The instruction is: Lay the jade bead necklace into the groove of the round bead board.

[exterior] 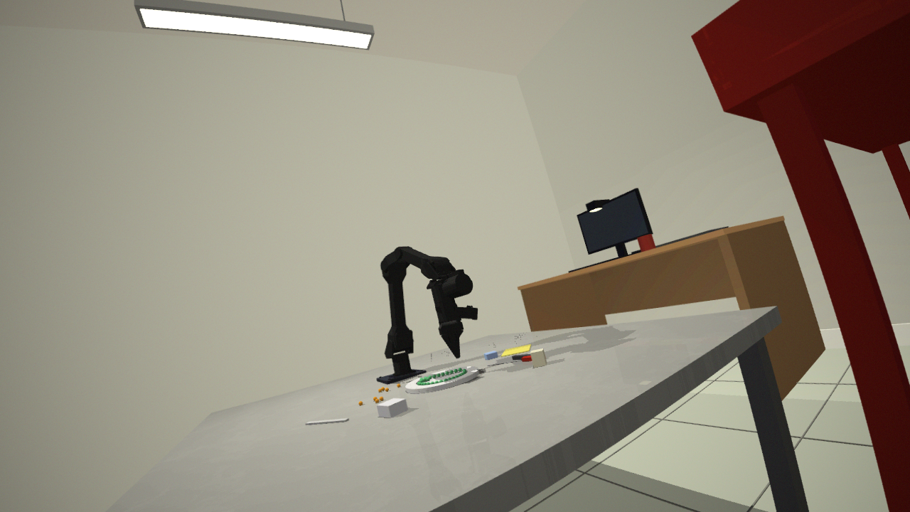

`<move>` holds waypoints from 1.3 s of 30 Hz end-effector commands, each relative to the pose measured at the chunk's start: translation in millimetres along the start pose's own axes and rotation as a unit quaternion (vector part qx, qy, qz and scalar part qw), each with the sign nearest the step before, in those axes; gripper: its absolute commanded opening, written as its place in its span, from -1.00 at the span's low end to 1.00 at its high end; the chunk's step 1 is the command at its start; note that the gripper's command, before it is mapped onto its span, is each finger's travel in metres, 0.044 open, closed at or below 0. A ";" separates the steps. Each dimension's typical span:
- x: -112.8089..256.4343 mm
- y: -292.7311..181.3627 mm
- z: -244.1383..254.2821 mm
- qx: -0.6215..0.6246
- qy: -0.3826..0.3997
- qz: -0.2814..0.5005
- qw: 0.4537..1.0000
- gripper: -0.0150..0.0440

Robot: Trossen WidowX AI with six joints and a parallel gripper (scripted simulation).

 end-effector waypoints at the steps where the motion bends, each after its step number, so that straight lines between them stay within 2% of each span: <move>1: -8.2 -1.9 0.5 0.007 0.003 0.004 1.000 -0.08; 7: -5.4 -0.6 -0.1 0.002 0.000 0.000 1.000 -0.08; 33: -37.7 -2.2 0.9 0.007 0.003 0.004 1.000 -0.08; 37: -35.0 -1.7 0.6 0.004 0.002 0.002 1.000 -0.44; 39: -35.0 -1.7 0.6 0.004 0.002 0.002 1.000 -0.49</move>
Point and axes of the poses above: the point midway between the two fingers, 35 mm back from their tips, its own x axis back along the fingers, its own z axis across the jaws, y = z × x, the point moved 6 cm from there along x, back along the fingers, and after that the axes turned 2 degrees about x, right-handed, at the moved point
